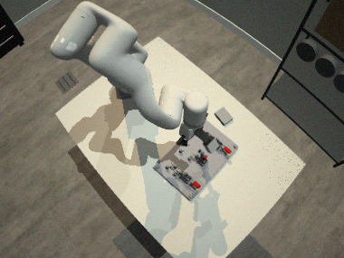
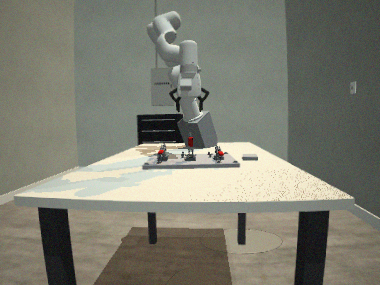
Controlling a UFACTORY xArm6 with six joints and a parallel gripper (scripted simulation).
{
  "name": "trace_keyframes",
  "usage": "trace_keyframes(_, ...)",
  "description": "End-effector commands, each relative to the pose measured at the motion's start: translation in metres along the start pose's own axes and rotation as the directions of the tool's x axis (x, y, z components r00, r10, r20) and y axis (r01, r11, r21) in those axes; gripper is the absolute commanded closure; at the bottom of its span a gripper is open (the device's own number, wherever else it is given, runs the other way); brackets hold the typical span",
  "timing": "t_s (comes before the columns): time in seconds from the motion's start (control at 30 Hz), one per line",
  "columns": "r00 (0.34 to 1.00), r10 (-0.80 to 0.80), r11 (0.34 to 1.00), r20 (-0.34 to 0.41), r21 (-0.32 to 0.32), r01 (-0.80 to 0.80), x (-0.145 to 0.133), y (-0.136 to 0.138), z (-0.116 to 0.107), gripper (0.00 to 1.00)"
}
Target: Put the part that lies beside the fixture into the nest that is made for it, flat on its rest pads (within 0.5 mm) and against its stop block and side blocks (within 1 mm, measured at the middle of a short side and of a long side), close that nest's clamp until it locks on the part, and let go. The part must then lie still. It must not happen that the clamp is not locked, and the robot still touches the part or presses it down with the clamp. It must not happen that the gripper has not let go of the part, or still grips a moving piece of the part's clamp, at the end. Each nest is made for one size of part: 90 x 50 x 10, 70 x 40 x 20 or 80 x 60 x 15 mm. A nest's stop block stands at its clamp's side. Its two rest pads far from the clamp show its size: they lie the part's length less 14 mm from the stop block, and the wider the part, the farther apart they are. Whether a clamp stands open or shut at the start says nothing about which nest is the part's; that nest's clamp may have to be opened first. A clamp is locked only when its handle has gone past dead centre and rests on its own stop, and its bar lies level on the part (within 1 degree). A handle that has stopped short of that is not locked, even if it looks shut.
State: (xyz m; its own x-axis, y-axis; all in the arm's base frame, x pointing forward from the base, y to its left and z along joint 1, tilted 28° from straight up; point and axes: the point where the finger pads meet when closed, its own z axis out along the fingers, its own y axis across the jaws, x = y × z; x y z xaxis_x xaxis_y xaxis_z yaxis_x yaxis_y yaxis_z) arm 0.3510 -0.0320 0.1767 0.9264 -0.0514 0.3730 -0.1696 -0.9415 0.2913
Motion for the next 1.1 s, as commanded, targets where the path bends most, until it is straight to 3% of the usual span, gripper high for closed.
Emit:
trace_keyframes(0.0, 1.000, 0.001, 1.000, -0.003, 0.001, -0.001, 0.001, 0.000, -0.001, 0.00)
trace_keyframes(0.57, 1.000, 0.001, 1.000, -0.003, 0.000, -0.001, 0.001, -0.005, -0.001, 0.00)
trace_keyframes(1.07, 1.000, 0.001, 1.000, -0.003, 0.000, -0.001, 0.003, -0.053, -0.001, 0.00)
